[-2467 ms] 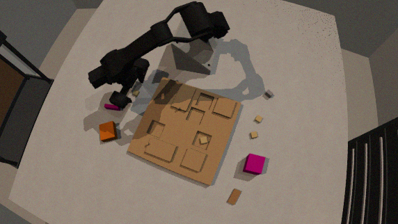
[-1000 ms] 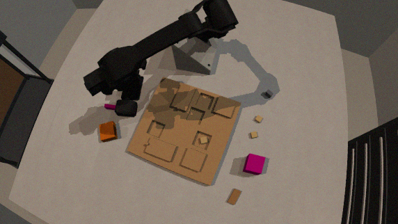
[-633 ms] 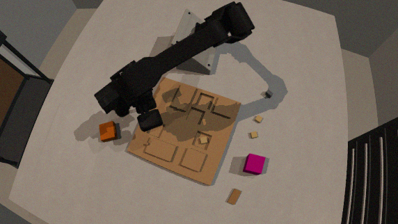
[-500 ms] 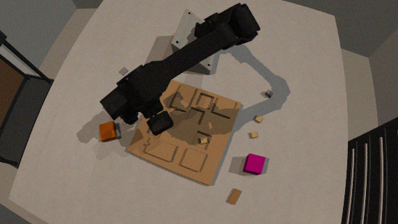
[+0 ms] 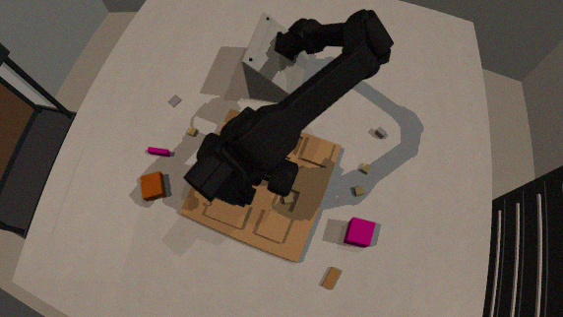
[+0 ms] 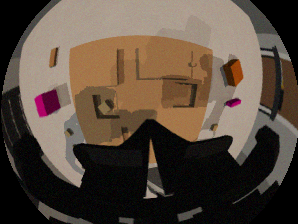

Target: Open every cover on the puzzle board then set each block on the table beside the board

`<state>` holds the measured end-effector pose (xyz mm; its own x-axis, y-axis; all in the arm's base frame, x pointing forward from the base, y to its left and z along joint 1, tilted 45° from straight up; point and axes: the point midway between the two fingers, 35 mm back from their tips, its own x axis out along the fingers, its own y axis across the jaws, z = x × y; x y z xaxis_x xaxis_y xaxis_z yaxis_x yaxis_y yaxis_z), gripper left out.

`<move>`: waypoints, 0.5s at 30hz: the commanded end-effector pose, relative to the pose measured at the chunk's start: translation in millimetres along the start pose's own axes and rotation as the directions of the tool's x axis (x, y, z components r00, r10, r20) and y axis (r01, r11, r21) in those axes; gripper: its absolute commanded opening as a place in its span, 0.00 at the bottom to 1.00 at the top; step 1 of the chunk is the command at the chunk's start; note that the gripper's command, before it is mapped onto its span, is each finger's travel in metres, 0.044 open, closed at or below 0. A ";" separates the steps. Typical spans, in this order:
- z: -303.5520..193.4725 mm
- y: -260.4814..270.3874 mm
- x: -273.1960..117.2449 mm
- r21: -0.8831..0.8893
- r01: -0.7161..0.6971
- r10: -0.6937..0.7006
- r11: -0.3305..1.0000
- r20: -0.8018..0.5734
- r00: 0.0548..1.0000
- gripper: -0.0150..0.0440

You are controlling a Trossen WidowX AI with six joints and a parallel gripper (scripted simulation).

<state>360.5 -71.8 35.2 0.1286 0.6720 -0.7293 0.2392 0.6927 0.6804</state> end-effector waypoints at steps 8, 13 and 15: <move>-3.5 65.4 1.0 -0.457 -0.028 0.030 0.889 -0.004 1.000 0.25; -4.6 79.7 1.7 -0.539 -0.035 0.037 0.841 -0.007 0.999 0.25; -4.6 79.7 1.7 -0.539 -0.035 0.037 0.841 -0.007 0.999 0.25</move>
<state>374.0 -16.4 82.6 0.1224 0.6962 -0.7074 -0.2786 0.7081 0.6488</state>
